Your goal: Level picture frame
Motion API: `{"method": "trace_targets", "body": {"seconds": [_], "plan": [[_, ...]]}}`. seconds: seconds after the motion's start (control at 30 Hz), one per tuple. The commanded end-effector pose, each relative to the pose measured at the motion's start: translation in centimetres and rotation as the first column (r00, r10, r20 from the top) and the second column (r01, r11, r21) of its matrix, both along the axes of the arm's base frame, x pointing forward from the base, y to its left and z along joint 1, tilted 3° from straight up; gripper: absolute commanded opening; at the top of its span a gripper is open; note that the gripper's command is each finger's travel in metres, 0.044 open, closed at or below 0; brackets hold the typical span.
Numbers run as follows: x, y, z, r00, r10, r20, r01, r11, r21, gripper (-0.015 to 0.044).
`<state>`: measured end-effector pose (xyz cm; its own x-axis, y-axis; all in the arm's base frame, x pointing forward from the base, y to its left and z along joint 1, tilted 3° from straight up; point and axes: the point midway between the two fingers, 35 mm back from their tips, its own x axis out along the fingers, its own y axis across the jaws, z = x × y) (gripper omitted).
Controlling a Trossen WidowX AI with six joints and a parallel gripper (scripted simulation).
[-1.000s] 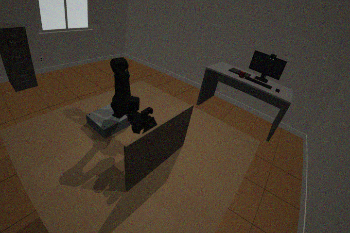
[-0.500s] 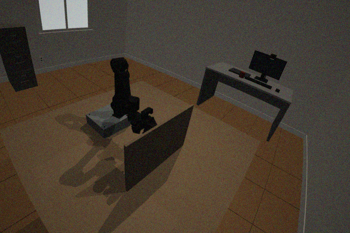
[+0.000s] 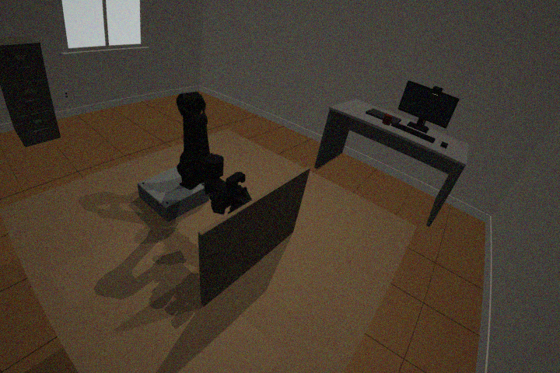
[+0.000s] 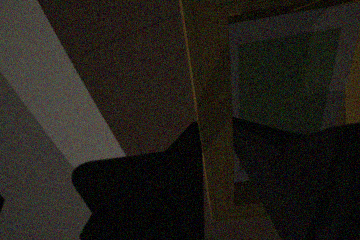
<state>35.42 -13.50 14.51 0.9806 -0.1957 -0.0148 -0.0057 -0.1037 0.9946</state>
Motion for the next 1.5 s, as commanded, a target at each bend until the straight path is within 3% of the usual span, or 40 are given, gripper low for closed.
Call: {"method": "trace_targets", "body": {"seconds": [0.0,1.47], "plan": [[0.00,0.01,0.51,1.000,-0.003,0.014,0.003,1.000,-0.005,0.0000],[0.11,0.52,0.55,1.000,-0.003,0.015,0.003,1.000,-0.005,0.0000]]}}
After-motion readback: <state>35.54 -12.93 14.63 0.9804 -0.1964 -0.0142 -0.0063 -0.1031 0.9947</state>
